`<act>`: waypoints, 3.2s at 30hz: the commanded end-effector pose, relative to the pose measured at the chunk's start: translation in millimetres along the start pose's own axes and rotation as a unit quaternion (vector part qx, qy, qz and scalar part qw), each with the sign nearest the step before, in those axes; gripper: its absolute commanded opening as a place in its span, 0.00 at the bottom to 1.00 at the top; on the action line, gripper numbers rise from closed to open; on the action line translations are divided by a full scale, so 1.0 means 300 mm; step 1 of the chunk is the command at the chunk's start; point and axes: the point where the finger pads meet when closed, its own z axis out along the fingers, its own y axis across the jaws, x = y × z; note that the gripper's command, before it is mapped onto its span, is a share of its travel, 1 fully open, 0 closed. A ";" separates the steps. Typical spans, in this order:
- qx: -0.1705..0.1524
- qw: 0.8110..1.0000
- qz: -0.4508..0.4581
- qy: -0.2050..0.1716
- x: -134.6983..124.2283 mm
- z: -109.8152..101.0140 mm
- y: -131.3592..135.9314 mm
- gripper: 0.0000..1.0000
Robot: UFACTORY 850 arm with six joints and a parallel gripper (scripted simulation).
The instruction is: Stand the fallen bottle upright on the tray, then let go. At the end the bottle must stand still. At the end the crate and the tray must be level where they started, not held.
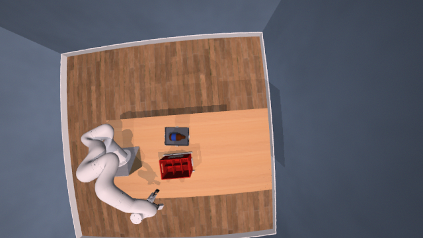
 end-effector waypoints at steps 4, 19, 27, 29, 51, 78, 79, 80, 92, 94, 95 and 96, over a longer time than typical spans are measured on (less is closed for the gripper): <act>0.000 1.000 0.000 0.001 0.003 -0.004 0.000 1.00; -0.001 1.000 -0.001 0.001 0.004 -0.005 -0.002 1.00; -0.015 0.999 -0.039 0.027 0.105 -0.085 -0.211 1.00; -0.018 0.998 -0.048 0.032 0.125 -0.102 -0.262 1.00; -0.034 0.983 -0.154 0.092 0.256 -0.228 -0.880 1.00; 0.000 0.958 -0.271 0.094 0.052 -0.182 -1.744 1.00; 0.005 0.961 -0.267 0.075 0.012 -0.154 -1.766 1.00; 0.007 0.963 -0.263 0.061 -0.016 -0.135 -1.781 1.00; 0.016 0.970 -0.242 -0.011 -0.165 -0.045 -1.849 1.00; 0.016 0.970 -0.242 -0.011 -0.165 -0.045 -1.849 1.00; 0.016 0.970 -0.242 -0.011 -0.165 -0.045 -1.849 0.00; 0.016 0.970 -0.242 -0.011 -0.165 -0.045 -1.849 0.00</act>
